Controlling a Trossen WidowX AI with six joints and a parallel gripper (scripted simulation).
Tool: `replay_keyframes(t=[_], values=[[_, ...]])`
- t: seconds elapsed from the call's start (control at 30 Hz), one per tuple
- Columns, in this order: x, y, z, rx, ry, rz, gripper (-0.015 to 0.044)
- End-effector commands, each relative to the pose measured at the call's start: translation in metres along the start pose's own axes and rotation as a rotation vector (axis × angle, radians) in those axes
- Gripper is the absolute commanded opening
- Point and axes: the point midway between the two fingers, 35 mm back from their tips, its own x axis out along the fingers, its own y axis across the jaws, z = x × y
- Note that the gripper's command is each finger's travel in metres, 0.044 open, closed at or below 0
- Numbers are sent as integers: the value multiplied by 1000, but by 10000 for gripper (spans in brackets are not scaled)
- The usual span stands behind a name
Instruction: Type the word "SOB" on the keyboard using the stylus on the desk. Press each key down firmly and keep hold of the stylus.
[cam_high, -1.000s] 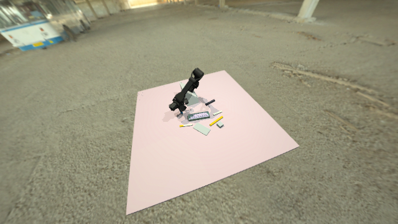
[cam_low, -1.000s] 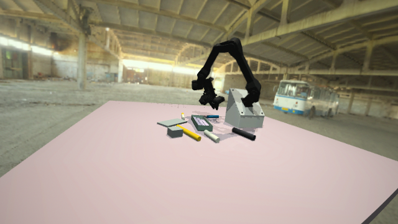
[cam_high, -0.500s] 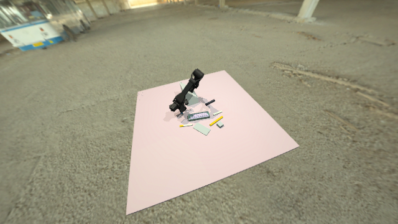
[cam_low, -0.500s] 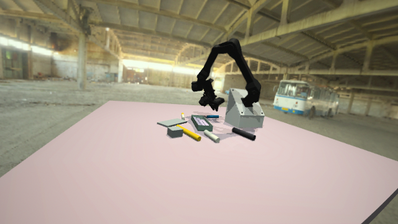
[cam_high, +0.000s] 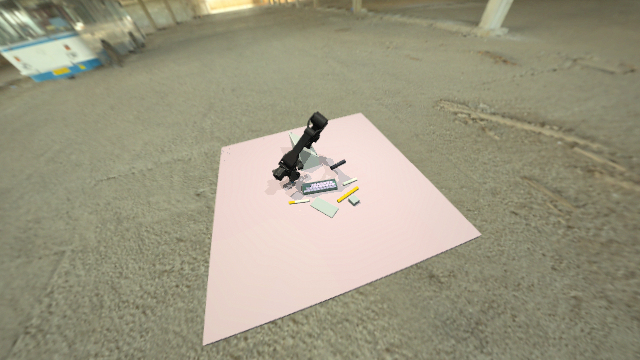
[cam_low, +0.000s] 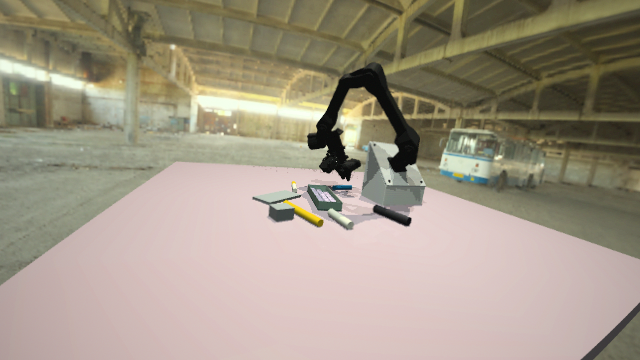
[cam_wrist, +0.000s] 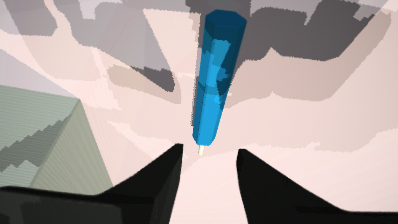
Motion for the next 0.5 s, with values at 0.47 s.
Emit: replay_keyframes(t=[0.47], values=[[12, 1, 6, 4, -2, 7, 150]])
